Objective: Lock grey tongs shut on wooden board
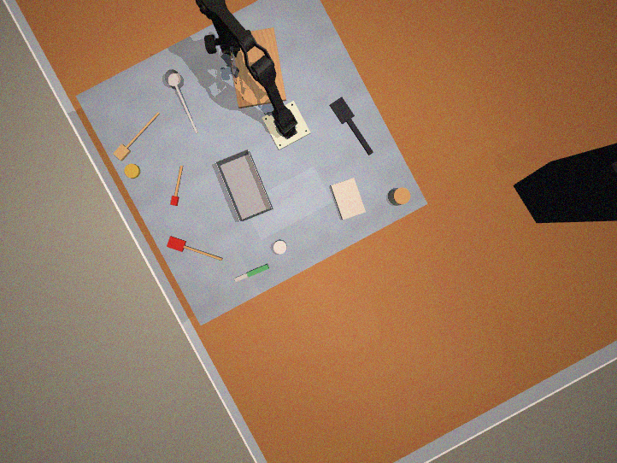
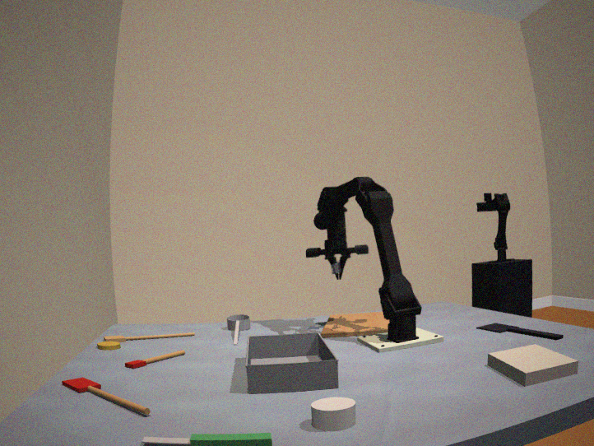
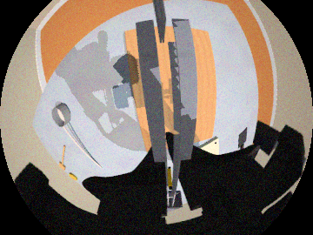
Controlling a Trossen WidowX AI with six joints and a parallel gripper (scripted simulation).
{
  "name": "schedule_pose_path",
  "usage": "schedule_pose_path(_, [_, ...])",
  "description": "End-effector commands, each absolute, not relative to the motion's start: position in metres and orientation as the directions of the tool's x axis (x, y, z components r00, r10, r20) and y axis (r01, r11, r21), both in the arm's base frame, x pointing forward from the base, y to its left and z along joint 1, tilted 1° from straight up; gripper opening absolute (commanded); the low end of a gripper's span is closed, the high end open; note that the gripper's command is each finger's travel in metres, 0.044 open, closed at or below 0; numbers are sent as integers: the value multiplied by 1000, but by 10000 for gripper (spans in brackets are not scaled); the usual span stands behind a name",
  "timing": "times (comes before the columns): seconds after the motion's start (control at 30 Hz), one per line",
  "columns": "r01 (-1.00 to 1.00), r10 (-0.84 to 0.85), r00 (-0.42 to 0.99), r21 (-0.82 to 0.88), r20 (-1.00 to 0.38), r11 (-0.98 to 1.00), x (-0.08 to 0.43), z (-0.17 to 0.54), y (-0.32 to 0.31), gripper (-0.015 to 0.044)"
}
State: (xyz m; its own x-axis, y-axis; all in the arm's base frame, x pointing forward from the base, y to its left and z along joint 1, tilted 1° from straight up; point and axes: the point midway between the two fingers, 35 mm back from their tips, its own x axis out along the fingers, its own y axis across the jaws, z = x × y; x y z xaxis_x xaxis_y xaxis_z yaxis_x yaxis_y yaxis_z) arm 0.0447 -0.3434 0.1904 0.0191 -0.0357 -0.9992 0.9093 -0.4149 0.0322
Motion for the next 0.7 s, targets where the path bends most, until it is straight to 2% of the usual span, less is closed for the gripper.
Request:
schedule_pose_path(0.0, [882, -40, 22, 38, -999, -470, 21, 192, -348, -150])
schedule_pose_path(0.33, [804, -40, 17, 38, -999, -594, -34, 191, -349, -150])
schedule_pose_path(0.67, [809, -61, -6, 32, -998, -586, -35, 190, -350, -150])
